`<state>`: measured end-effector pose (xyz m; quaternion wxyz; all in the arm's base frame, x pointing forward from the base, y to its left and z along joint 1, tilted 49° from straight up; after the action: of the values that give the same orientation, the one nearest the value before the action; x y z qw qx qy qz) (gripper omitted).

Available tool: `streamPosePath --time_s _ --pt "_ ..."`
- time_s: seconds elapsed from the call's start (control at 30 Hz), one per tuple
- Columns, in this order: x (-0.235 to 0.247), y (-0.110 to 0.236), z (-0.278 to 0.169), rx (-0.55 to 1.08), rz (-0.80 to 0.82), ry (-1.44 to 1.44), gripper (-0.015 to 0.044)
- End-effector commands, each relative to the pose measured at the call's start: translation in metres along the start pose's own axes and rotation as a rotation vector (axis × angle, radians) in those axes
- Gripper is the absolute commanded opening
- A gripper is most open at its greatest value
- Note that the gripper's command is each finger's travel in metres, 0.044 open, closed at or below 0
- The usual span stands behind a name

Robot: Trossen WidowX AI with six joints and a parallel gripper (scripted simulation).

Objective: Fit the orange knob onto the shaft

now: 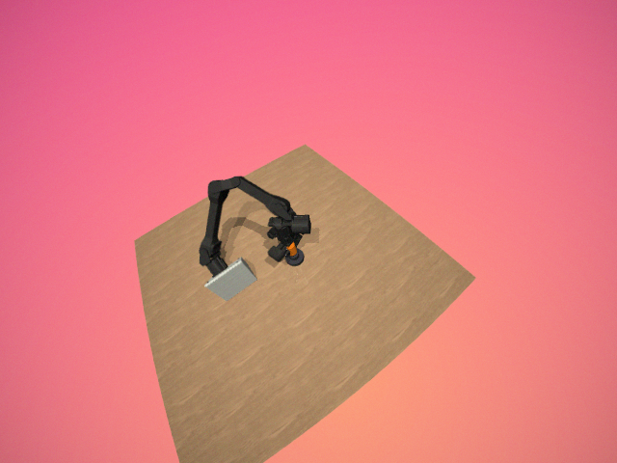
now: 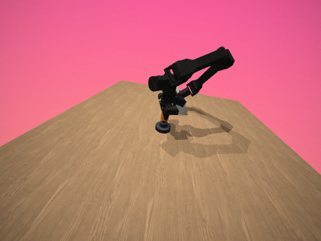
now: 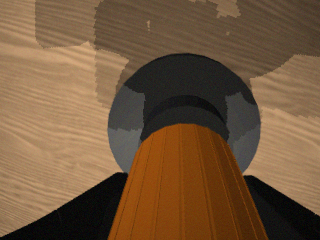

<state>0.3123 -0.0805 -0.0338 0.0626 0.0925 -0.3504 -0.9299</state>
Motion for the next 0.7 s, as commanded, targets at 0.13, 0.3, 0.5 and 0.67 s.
streamPosePath --time_s 0.13,0.3,0.5,0.67 --pt "-0.0024 0.0047 0.0004 0.005 -0.006 0.005 0.0000" --pt "-0.0025 0.0002 0.0000 0.005 -0.006 0.005 0.0000" --pt "-0.0013 -0.0018 0.0007 0.005 -0.006 0.005 0.0000" --pt "-0.0013 -0.0012 0.0007 0.005 -0.006 0.005 0.0000"
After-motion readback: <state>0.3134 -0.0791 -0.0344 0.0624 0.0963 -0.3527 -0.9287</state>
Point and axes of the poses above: the point midway between the two fingers, 35 mm back from their tips, its own y axis back along the fingers, its own x axis across the jaws, z = x × y, the point moved 5 cm from there along y, back along the fingers, and after that the axes turned 7 degrees about -y, right-handed, at the moved point
